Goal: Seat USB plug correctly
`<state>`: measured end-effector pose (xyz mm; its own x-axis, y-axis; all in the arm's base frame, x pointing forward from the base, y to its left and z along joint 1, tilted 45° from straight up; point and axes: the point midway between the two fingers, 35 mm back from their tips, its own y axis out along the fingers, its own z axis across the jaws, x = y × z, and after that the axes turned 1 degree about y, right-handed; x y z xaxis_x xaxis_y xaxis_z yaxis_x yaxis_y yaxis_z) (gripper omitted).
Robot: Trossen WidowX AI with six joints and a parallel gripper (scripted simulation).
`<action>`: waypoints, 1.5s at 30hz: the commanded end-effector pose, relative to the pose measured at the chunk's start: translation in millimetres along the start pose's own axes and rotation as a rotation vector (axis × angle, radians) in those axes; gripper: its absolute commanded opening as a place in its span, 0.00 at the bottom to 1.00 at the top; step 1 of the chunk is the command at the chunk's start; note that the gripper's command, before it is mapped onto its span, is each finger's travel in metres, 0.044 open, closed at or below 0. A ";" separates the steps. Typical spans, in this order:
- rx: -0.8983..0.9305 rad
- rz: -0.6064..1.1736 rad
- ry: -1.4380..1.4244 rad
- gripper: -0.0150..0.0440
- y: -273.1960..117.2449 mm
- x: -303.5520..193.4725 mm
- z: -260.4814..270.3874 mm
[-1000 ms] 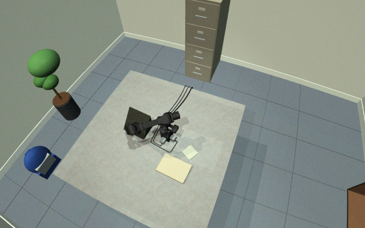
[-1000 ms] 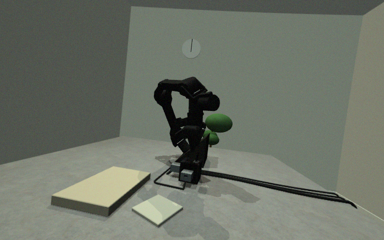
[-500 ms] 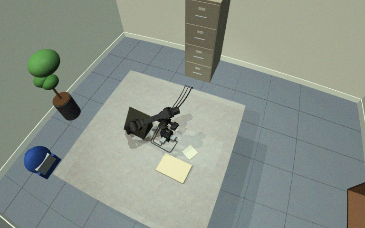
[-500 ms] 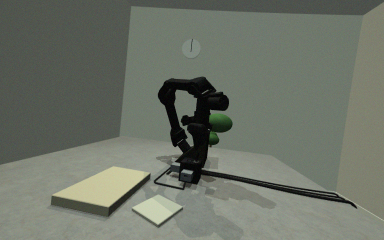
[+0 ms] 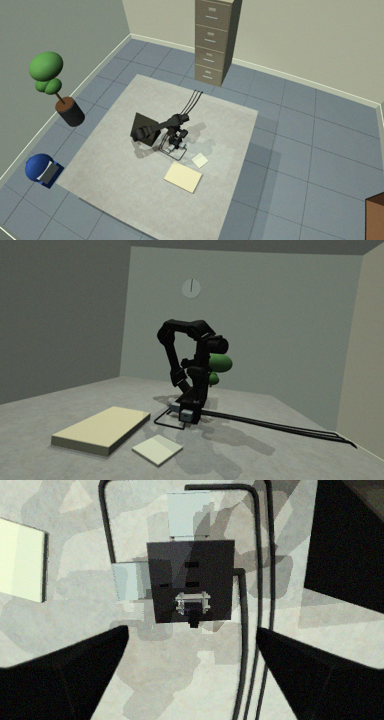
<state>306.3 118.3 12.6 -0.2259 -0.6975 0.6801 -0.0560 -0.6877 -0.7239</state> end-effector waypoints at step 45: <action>0.000 -0.001 0.000 0.25 13.9 0.3 -0.2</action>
<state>305.3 108.5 2.6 -0.2253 -0.6963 0.6815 -0.0566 -0.6890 -0.7226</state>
